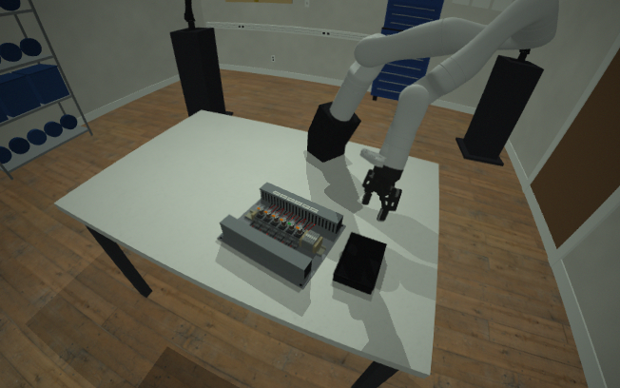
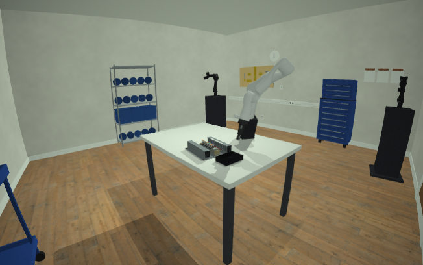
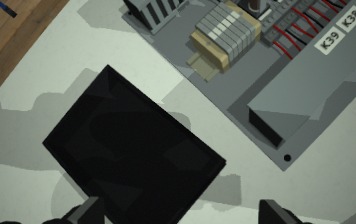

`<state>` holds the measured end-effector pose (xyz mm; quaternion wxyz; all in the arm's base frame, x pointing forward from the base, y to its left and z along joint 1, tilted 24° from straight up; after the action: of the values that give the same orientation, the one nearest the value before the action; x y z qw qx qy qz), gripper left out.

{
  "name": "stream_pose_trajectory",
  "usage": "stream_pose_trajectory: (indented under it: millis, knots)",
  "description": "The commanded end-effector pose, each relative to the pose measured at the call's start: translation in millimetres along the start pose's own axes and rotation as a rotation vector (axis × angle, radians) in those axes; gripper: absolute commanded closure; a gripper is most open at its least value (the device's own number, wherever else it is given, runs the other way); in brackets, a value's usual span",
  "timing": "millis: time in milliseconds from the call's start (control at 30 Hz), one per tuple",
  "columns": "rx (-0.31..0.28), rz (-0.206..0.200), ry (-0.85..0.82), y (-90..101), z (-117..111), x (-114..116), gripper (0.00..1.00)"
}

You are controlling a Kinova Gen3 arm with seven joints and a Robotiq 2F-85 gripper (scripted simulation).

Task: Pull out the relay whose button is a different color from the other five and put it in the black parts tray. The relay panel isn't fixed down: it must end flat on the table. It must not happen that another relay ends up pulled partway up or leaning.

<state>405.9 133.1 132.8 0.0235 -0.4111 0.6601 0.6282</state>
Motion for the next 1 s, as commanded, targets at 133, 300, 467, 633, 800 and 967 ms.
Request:
stream_pose_trajectory:
  millis: [133, 300, 467, 633, 800, 967]
  knots:
    - [0.000, -0.001, -0.001, 0.3, -0.3, -0.3, 0.00]
    - [0.000, -0.001, -0.001, 0.3, -0.3, -0.3, 0.00]
    - [0.000, -0.001, -0.001, 0.3, -0.3, -0.3, 0.00]
    - [0.000, -0.001, -0.001, 0.3, -0.3, -0.3, 0.39]
    - [0.000, -0.001, -0.001, 0.3, -0.3, -0.3, 0.39]
    - [0.000, -0.001, -0.001, 0.3, -0.3, -0.3, 0.39]
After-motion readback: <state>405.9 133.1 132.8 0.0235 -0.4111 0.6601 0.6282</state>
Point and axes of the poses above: the point where the finger pads meet when closed, its own y axis back along the fingers, its own x axis across the jaws, z = x × y, the point moved 6 cm from there along y, back along the fingers, and after that the axes turned 13 degrees about y, right-handed, at the moved point
